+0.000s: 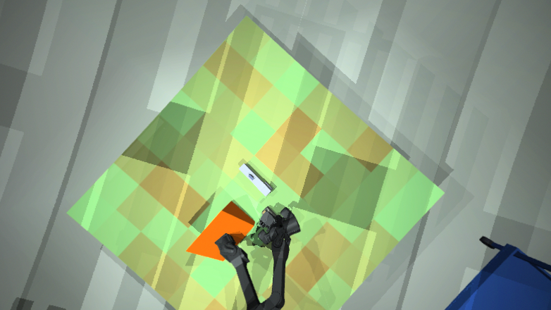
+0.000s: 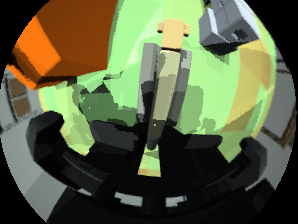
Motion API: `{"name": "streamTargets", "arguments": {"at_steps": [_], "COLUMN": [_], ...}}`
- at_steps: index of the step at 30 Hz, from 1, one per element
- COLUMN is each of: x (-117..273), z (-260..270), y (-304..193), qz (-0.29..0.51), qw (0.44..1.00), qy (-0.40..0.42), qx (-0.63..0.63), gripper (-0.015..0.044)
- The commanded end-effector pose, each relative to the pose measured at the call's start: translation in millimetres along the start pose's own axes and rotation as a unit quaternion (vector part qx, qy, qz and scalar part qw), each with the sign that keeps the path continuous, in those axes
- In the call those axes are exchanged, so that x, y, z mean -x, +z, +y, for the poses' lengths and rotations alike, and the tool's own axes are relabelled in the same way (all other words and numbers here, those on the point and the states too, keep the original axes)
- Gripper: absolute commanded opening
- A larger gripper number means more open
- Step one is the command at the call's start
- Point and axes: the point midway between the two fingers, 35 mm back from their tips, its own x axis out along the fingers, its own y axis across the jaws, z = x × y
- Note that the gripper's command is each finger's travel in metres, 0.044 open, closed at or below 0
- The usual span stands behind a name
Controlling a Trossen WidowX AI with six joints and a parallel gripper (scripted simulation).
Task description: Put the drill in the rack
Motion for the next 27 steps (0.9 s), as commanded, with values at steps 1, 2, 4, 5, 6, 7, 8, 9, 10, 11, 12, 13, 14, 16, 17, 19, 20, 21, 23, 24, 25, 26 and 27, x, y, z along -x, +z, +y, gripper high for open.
{"name": "streamTargets", "arguments": {"at_steps": [1, 2, 4, 5, 6, 7, 8, 9, 10, 11, 12, 13, 14, 16, 17, 19, 20, 21, 23, 24, 25, 26, 27], "x": [-0.1, 0.0, 0.0, 0.0, 0.1, 0.1, 0.2, 0.2, 0.2, 0.3, 0.3, 0.3, 0.4, 0.5, 0.5, 0.6, 0.6, 0.6, 0.7, 0.7, 0.7, 0.8, 0.8], "z": [1.7, 1.6, 1.5, 1.5, 1.4, 1.3, 1.3, 1.2, 1.2, 1.2, 1.1, 1.0, 0.9, 0.8, 0.7, 0.5, 0.5, 0.4, 0.3, 0.2, 0.1, 0.0, 0.0], "y": [2.0, 1.9, 1.9, 1.8, 1.7, 1.6, 1.4, 1.3, 1.3, 1.2, 1.1, 1.0, 0.9, 0.6, 0.5, 0.2, 0.0, -0.1, -0.4, -0.5, -0.6, -0.7, -0.8], "qz": [-0.005, -0.005, -0.005, -0.005, -0.005, -0.005, -0.005, -0.005, -0.005, -0.005, -0.005, -0.005, -0.005, -0.005, -0.005, -0.005, -0.005, -0.005, -0.005, -0.005, -0.005, -0.005, -0.005], "qw": [1.0, 1.0, 1.0, 1.0, 1.0, 1.0, 1.0, 1.0, 1.0, 1.0, 1.0, 1.0, 1.0, 1.0, 1.0, 1.0, 1.0, 1.0, 1.0, 1.0, 1.0, 1.0, 1.0], "qy": [0.002, 0.002, 0.002, 0.002, 0.002, 0.002, 0.002, 0.002, 0.002, 0.002, 0.002, 0.002, 0.002, 0.002, 0.002, 0.002, 0.002, 0.002, 0.002, 0.002, 0.002, 0.002, 0.002], "qx": [0.001, 0.001, 0.001, 0.001, 0.001, 0.001, 0.001, 0.001, 0.001, 0.001, 0.001, 0.001, 0.001, 0.001, 0.001, 0.001, 0.001, 0.001, 0.001, 0.001, 0.001, 0.001, 0.001], "gripper": [0.0, 0.0, 0.0, 0.0, 0.0, 0.0, 0.0, 0.0, 0.0, 0.0, 0.0, 0.0, 0.0, 0.0, 0.0, 0.0, 0.0, 0.0, 0.0, 0.0, 0.0, 0.0, 0.0]}}
